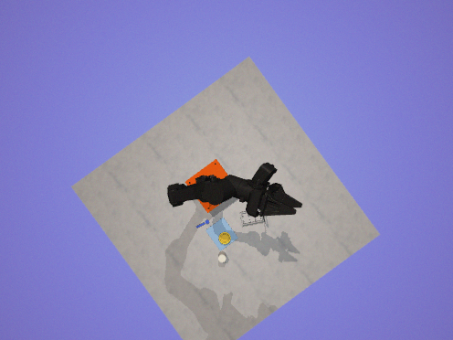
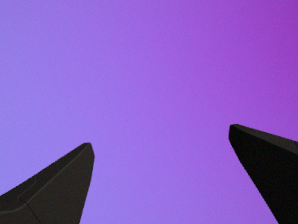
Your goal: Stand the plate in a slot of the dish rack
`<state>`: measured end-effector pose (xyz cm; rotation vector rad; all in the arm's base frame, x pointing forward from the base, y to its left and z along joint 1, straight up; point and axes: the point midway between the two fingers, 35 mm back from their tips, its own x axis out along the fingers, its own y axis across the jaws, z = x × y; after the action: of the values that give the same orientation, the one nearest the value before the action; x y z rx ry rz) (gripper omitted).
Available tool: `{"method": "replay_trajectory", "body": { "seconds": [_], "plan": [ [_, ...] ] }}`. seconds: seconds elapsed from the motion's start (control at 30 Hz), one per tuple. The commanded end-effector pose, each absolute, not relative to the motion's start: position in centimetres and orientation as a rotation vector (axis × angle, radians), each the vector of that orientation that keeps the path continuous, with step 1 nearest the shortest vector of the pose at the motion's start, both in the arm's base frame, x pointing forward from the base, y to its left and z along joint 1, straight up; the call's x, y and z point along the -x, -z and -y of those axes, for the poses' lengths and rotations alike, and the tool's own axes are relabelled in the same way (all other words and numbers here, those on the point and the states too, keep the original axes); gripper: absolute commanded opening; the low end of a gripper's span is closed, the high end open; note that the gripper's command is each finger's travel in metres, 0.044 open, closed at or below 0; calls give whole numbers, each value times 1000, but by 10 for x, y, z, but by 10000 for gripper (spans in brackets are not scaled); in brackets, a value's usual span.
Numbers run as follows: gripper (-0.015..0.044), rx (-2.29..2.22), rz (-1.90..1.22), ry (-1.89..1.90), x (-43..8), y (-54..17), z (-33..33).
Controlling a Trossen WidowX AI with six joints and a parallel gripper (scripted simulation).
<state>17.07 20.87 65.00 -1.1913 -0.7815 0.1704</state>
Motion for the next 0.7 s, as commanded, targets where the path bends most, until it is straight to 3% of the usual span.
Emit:
{"method": "replay_trajectory", "body": {
  "seconds": [0.0, 0.67],
  "plan": [
    [400, 1216, 728, -196, -190, -632, -220],
    [400, 1283, 435, -260, -289, -546, -233]
  ]
}}
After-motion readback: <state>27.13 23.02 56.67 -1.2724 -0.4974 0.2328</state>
